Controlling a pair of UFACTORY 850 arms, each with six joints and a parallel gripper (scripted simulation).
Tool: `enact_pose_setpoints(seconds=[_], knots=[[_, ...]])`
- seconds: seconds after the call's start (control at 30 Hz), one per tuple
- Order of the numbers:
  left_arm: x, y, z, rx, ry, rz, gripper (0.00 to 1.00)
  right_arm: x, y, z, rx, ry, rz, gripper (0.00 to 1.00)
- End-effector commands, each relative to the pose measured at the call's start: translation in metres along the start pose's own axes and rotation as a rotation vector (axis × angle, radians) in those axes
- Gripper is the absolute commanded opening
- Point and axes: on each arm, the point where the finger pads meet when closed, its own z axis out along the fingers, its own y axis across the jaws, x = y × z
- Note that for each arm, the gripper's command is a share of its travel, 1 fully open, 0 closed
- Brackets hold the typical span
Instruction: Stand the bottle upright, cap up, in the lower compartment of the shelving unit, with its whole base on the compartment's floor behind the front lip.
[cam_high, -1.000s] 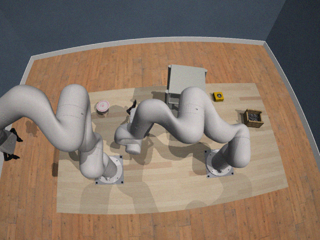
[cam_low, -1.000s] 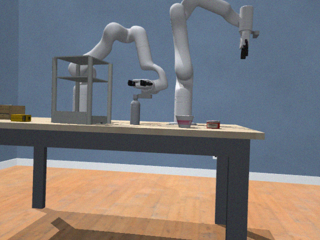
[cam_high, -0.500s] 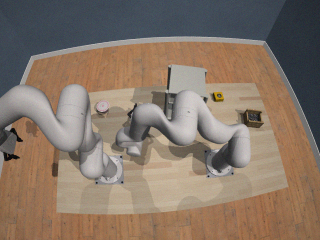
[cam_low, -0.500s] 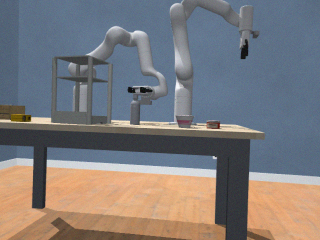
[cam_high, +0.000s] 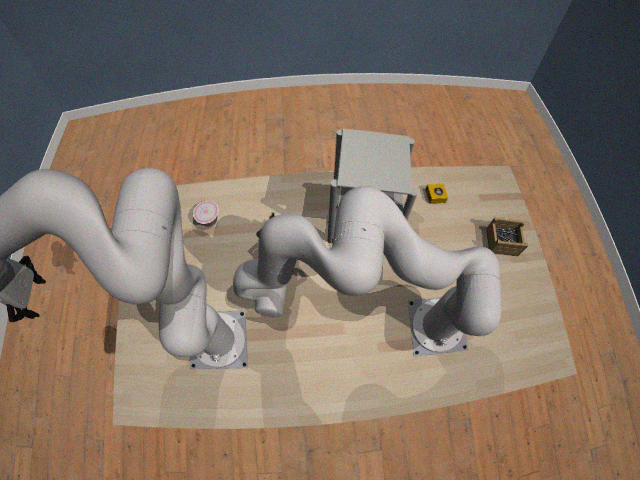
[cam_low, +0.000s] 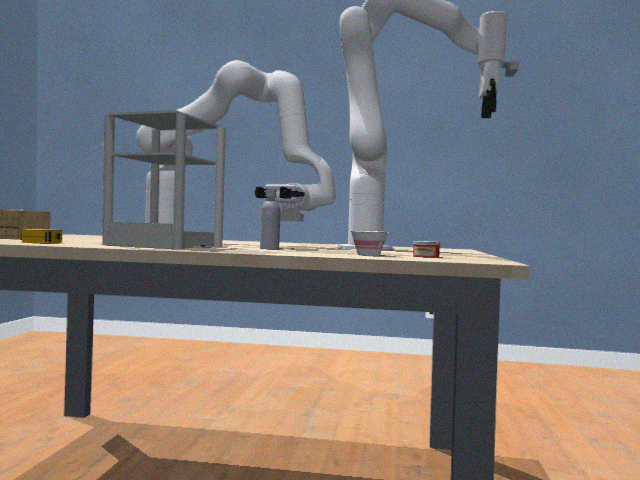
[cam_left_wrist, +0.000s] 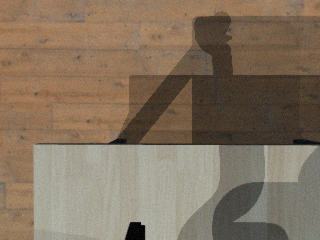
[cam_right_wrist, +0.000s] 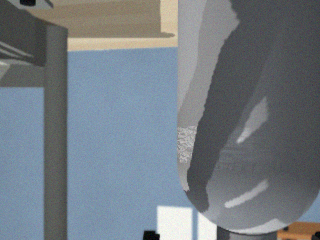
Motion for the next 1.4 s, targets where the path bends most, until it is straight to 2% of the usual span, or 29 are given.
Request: enact_pose_setpoints(seconds=[0.0, 0.73, 1.37], knots=[[0.000, 0.000, -0.001, 0.000, 0.002, 0.000, 1.00, 0.013, 0.001, 0.000, 0.000, -0.001, 0.002, 0.79], [0.000, 0.000, -0.001, 0.000, 0.002, 0.000, 1.00, 0.050, 0.001, 0.000, 0.000, -0.001, 0.002, 0.79], [0.000, 0.000, -0.001, 0.000, 0.002, 0.000, 1.00, 0.061, 0.001, 0.000, 0.000, -0.001, 0.002, 0.79]])
